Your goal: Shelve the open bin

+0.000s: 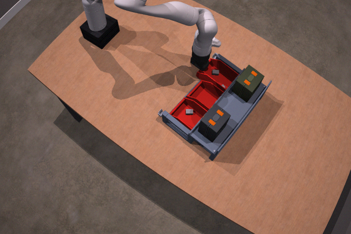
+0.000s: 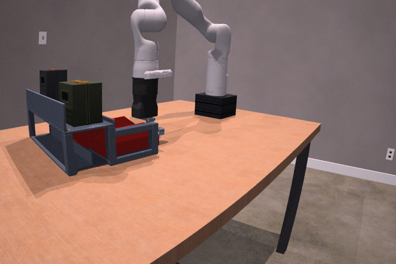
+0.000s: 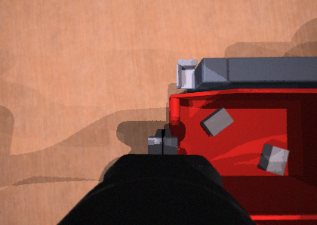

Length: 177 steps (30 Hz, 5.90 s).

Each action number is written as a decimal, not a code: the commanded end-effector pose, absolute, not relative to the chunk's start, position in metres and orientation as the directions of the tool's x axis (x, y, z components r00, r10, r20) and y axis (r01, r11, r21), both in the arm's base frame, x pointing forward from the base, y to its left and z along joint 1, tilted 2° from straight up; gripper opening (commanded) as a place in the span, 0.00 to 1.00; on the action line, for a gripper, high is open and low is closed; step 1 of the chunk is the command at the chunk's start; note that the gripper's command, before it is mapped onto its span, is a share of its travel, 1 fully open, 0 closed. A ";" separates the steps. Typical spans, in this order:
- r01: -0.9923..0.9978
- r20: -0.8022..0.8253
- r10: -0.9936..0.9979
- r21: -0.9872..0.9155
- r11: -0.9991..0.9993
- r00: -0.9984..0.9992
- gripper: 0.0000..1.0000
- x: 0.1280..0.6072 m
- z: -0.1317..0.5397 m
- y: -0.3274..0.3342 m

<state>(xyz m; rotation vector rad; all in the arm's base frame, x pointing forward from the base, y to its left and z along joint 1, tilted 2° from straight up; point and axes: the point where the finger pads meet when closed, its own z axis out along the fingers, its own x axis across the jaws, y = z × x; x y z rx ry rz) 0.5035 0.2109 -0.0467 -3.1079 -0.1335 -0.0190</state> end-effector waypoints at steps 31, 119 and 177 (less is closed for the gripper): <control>0.084 0.017 0.084 -0.032 -0.996 0.996 0.00 0.525 -0.046 0.213; 0.084 0.018 0.083 -0.032 -0.996 0.996 0.00 0.541 -0.045 0.214; 0.084 0.018 0.083 -0.032 -0.996 0.996 0.00 0.520 -0.010 0.212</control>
